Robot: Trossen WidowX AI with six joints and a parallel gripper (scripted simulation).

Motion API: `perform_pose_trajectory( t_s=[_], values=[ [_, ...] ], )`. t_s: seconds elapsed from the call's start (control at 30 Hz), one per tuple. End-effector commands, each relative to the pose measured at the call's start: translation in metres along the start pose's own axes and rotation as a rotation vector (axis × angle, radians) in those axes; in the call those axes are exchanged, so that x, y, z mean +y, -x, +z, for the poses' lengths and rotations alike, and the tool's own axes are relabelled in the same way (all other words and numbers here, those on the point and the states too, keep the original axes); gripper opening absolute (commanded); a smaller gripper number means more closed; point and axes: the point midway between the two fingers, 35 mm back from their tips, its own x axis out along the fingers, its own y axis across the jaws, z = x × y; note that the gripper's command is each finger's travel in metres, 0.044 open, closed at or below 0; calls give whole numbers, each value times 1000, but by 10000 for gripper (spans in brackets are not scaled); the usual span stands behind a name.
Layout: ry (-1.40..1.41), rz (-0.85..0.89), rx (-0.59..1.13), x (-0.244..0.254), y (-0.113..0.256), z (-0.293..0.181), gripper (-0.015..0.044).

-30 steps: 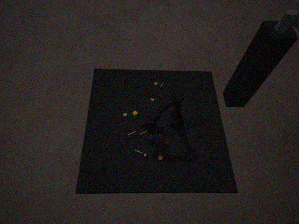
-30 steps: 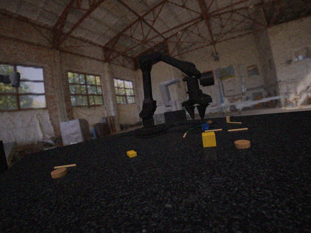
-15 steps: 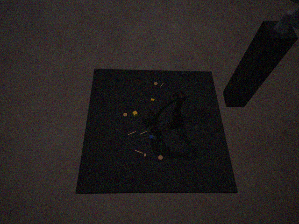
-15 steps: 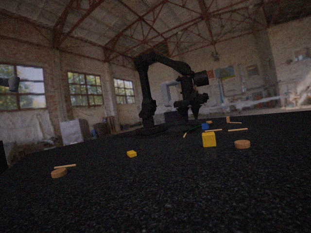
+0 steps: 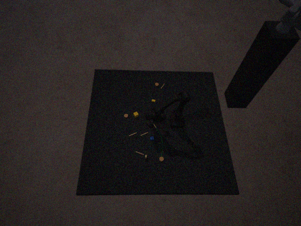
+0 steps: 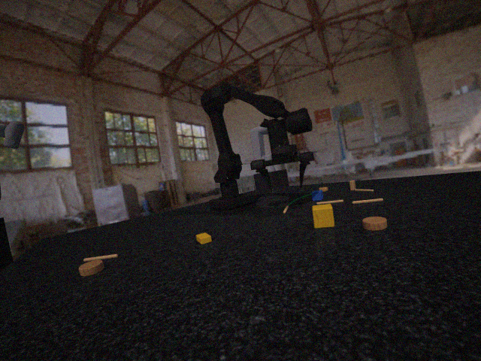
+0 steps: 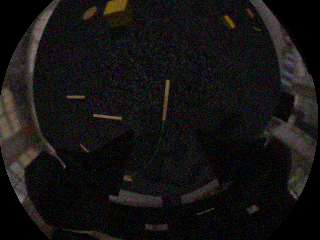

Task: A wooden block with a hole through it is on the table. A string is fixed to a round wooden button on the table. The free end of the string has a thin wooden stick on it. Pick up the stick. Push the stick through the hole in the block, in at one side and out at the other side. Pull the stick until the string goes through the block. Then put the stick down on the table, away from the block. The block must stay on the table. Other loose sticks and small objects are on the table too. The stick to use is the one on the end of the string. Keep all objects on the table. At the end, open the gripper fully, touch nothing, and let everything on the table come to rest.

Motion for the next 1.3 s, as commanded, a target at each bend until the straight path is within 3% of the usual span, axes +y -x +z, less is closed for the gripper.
perform_pose_trajectory(
  t_s=[0.0,0.1,0.5,1.27],
  values=[
    [-93,7,-1,-4,1,1,440],
    [-93,7,-1,-4,1,1,440],
    [-93,7,-1,-4,1,1,125],
    [-93,7,-1,-2,-21,2,123]
  ],
)
